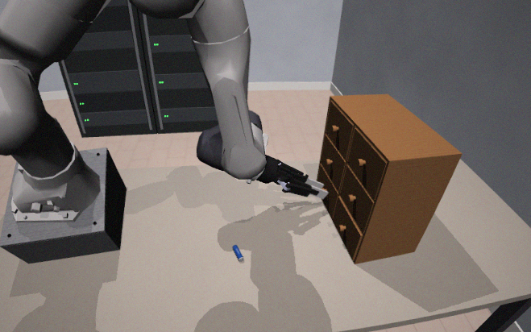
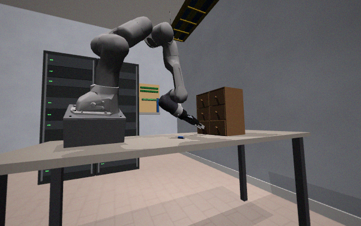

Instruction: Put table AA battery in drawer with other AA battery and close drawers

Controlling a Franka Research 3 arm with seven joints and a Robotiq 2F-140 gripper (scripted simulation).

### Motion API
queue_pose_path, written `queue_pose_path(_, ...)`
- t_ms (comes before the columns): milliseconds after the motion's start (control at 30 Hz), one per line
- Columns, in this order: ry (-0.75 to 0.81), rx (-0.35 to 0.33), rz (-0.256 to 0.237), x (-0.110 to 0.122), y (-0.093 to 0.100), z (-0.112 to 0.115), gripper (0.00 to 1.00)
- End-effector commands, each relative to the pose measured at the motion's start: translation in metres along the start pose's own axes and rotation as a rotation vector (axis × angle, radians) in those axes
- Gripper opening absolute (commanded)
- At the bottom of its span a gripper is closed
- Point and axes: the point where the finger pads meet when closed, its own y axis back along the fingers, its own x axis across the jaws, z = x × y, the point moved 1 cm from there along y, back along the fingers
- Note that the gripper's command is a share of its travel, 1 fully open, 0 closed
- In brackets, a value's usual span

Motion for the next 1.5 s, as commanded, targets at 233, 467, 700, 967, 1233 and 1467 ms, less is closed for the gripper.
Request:
queue_pose_path(233, -0.002, -0.003, -0.003, -0.0005, -0.0002, 0.0010, 0.08)
queue_pose_path(467, -0.002, -0.003, -0.003, -0.0005, -0.0002, 0.0010, 0.08)
queue_pose_path(700, -0.002, -0.003, -0.003, -0.0005, -0.0002, 0.0010, 0.08)
queue_pose_path(967, -0.002, -0.003, -0.003, -0.0005, -0.0002, 0.0010, 0.08)
queue_pose_path(1233, -0.002, -0.003, -0.003, -0.0005, 0.0003, 0.0013, 0.08)
queue_pose_path(1467, -0.002, -0.003, -0.003, -0.0005, 0.0024, 0.0024, 0.08)
